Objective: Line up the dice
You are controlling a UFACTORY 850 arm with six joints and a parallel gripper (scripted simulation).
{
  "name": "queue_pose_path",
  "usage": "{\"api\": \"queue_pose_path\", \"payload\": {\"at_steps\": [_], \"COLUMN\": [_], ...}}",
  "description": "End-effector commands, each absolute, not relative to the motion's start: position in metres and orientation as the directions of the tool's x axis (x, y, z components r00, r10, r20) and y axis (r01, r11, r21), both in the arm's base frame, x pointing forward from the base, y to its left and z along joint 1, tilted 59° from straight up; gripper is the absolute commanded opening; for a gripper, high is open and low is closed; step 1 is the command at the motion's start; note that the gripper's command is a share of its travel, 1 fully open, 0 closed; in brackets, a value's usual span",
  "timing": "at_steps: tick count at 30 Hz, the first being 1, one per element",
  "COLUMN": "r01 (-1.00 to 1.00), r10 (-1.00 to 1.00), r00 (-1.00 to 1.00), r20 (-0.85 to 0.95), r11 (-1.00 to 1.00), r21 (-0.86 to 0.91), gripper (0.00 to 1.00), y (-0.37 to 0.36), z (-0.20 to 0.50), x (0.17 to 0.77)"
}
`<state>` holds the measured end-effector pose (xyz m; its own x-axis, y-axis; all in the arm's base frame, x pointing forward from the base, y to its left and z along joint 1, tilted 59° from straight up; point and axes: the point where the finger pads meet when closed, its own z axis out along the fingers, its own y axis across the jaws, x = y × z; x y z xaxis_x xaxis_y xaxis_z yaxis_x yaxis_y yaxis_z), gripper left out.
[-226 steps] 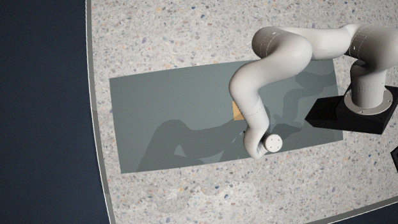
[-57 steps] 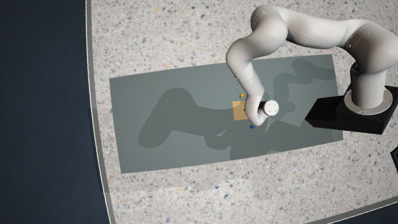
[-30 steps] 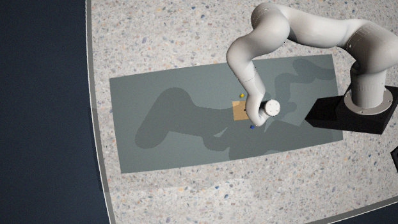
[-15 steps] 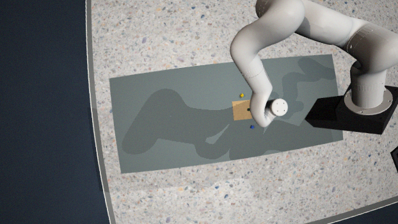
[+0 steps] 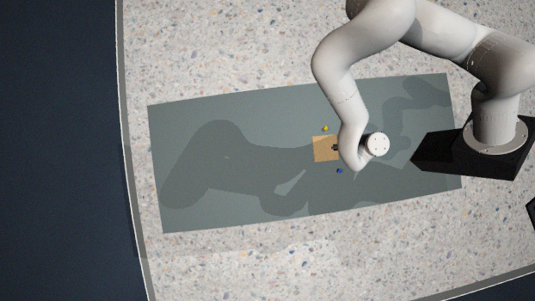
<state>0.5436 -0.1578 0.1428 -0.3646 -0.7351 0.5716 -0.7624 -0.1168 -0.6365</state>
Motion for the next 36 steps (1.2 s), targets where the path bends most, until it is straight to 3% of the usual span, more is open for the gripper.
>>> {"api": "queue_pose_path", "payload": {"at_steps": [1, 17, 28, 36], "r01": [-0.762, -0.776, -0.844, -0.81], "r10": [-0.735, -0.73, -0.635, -0.469], "r00": [-0.364, -0.333, -0.042, 0.24], "r20": [0.571, 0.597, 0.771, 0.85], "r11": [-0.117, -0.147, -0.391, -0.58], "r21": [-0.637, -0.613, -0.368, -0.091], "gripper": [1.0, 1.0, 1.0, 1.0], "y": [-0.157, -0.155, -0.13, -0.105], "z": [0.143, 0.14, 0.113, 0.086], "x": [0.544, 0.546, 0.565, 0.579]}}
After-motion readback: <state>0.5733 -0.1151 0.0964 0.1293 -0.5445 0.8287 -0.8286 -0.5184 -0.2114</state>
